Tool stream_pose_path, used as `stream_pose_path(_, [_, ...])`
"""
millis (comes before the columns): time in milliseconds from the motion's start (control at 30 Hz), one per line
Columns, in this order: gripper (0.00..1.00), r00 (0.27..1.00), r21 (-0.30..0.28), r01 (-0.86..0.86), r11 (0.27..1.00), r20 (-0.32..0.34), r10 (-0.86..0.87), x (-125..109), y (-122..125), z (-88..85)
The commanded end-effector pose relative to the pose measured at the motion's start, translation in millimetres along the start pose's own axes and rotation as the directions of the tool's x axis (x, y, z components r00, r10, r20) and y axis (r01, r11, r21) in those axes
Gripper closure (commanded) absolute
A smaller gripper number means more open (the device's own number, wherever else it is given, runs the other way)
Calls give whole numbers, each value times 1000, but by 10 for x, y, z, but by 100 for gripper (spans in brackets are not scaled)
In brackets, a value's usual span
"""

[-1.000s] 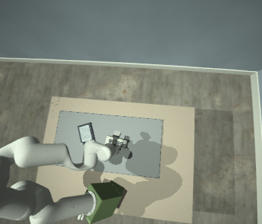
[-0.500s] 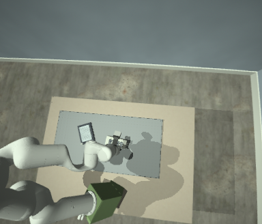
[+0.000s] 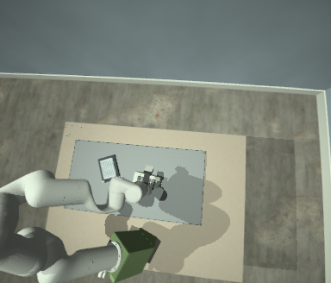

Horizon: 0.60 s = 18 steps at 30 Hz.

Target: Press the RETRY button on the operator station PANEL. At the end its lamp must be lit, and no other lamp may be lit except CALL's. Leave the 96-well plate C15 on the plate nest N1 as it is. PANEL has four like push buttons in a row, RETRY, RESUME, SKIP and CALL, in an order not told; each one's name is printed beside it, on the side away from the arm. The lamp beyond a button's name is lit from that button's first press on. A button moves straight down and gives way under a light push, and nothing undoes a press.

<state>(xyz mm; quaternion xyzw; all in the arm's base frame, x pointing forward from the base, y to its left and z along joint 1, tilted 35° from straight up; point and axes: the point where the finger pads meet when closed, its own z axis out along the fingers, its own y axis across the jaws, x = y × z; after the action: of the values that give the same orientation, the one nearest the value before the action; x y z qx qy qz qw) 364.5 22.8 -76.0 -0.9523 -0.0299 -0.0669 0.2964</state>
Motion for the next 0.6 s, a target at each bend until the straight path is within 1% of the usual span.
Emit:
stream_pose_path(0, [100,1000,-1,1,1000,-3,-1,11,4,44])
stream_pose_path(100, [100,1000,-1,1,1000,-3,-1,11,4,94])
stream_pose_path(567, [100,1000,-1,1,1000,-3,-1,11,4,108])
